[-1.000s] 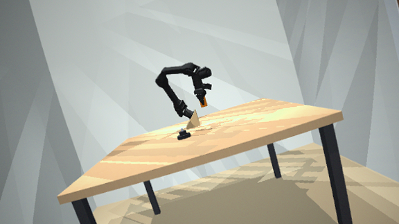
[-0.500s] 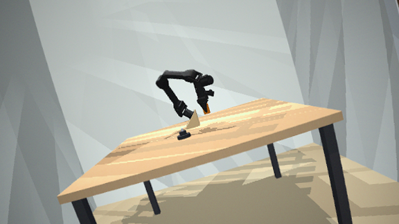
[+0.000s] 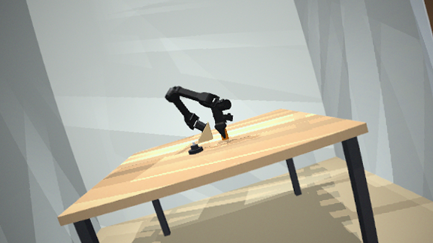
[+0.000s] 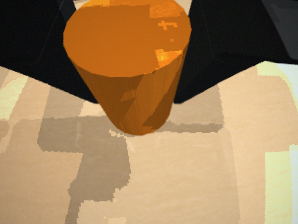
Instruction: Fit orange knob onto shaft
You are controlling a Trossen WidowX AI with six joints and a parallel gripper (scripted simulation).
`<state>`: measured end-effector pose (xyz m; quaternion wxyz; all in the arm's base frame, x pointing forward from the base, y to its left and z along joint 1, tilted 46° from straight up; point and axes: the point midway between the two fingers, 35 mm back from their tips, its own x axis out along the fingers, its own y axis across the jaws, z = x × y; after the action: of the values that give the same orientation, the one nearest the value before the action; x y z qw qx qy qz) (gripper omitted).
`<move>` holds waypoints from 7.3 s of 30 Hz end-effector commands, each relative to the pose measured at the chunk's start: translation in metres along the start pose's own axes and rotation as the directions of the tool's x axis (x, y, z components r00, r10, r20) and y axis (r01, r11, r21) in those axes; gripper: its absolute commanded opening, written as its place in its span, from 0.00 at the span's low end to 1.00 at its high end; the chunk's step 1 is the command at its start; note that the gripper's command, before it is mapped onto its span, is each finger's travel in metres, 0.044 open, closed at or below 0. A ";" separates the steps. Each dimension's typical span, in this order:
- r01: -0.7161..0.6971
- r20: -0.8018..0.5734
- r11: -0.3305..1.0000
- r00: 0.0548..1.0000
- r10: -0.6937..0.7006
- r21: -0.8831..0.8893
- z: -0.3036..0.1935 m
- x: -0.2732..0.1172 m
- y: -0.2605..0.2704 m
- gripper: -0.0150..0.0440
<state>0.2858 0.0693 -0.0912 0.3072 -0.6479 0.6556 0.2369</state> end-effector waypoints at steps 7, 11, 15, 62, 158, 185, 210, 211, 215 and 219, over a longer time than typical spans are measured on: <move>0.003 -0.007 1.000 1.000 -0.003 -0.006 -0.001 0.014 0.001 0.25; 0.000 -0.003 1.000 1.000 0.000 -0.002 -0.001 0.012 0.001 0.34; 0.000 -0.003 1.000 1.000 0.000 -0.002 -0.001 0.012 0.001 0.52; 0.003 -0.003 1.000 1.000 -0.003 -0.007 0.001 -0.045 0.001 1.00; 0.011 0.011 1.000 1.000 -0.011 -0.001 0.021 -0.093 -0.010 0.25; -0.002 0.019 1.000 1.000 0.002 0.020 -0.013 -0.120 -0.031 0.25; 0.004 0.021 1.000 1.000 -0.004 0.004 -0.085 -0.100 -0.062 0.25; 0.004 0.021 1.000 1.000 -0.004 0.004 -0.088 -0.100 -0.063 0.25; 0.005 0.018 1.000 1.000 -0.005 0.002 -0.100 -0.096 -0.066 0.25; 0.006 0.015 1.000 1.000 -0.006 0.000 -0.112 -0.092 -0.069 0.25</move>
<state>0.3390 0.0611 0.0499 0.3111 -0.6442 0.6551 0.2431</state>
